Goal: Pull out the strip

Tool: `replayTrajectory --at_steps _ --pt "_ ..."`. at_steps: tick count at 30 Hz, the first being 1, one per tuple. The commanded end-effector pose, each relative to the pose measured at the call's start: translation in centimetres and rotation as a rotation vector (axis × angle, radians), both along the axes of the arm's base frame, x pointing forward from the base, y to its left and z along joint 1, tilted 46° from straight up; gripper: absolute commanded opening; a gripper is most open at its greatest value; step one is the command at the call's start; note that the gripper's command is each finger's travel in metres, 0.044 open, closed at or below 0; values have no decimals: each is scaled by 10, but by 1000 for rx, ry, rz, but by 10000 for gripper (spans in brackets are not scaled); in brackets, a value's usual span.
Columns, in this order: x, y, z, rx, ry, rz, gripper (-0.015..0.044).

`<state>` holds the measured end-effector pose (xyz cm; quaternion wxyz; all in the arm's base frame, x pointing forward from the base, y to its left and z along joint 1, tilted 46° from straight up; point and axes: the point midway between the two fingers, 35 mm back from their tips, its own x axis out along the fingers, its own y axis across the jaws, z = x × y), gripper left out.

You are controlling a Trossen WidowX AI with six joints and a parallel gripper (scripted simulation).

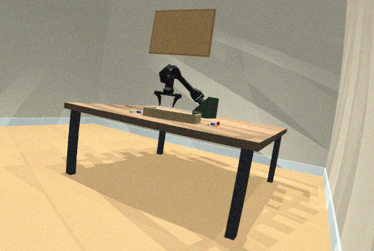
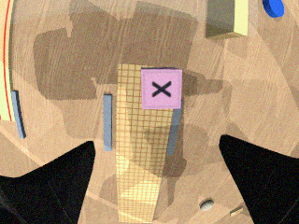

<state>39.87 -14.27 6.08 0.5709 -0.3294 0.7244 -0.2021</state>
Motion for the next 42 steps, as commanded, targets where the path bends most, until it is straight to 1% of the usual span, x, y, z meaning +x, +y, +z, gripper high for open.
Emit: replayTrajectory --at_steps 1,7,14,15,42 --pt "15 2 -1 2 -7 -3 440" --pt "32 4 -1 2 -8 -3 440" --pt "31 -2 -7 3 -8 -3 256" --pt "31 -3 -8 3 -8 -3 250" --pt "25 -35 -38 0 -7 -3 250"
